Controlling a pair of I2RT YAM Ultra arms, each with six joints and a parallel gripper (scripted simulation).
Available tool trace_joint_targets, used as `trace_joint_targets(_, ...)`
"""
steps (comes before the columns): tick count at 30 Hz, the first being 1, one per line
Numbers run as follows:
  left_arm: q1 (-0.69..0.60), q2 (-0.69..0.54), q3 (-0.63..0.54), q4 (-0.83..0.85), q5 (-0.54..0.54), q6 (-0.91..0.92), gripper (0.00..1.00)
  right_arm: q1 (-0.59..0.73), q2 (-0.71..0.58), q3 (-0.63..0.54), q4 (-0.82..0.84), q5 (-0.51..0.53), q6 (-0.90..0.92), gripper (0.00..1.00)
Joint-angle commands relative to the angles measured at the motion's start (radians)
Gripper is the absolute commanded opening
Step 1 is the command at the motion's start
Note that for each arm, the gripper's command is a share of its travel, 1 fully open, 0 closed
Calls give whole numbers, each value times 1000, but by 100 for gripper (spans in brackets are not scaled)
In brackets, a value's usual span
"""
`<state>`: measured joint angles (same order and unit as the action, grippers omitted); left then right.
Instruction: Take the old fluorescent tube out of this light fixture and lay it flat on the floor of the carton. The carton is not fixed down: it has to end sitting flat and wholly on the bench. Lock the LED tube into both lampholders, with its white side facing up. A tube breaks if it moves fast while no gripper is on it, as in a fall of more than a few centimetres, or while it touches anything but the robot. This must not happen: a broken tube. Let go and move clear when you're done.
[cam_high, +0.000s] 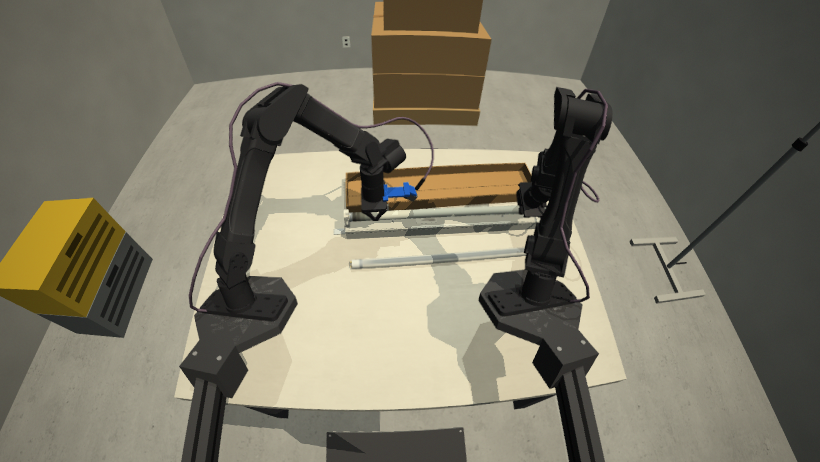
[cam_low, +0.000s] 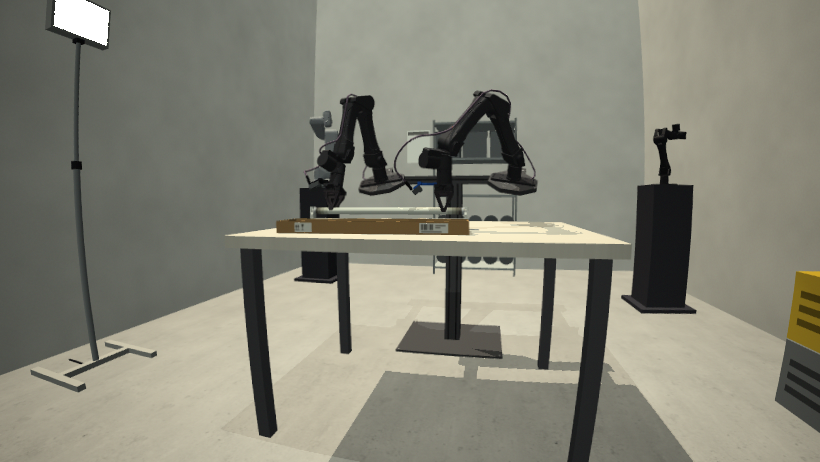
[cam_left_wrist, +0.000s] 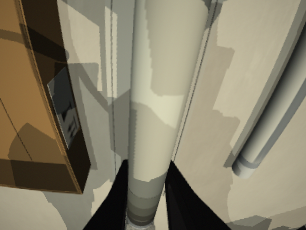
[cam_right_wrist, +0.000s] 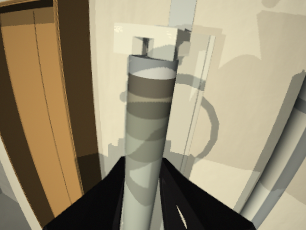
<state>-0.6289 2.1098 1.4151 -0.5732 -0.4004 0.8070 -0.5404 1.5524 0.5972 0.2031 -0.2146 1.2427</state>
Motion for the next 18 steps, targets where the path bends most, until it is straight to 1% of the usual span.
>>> trace_joint_targets(1, -22, -41, 36, -21, -1, -10, 11, -15, -38, 3, -19, 3, -9, 11)
trace_joint_targets(6, -23, -43, 36, -22, -2, -10, 11, -15, -35, 7, -21, 2, -7, 11)
trace_joint_targets(7, -20, -35, 20, -29, -5, -12, 11, -11, -38, 5, -29, -2, -5, 11)
trace_joint_targets(8, -24, -47, 37, -30, -7, -13, 11, -16, -48, 13, -31, -5, -10, 11)
trace_joint_targets(18, -28, -52, 43, -51, -6, -18, 11, -17, -67, 34, -60, -3, -11, 11)
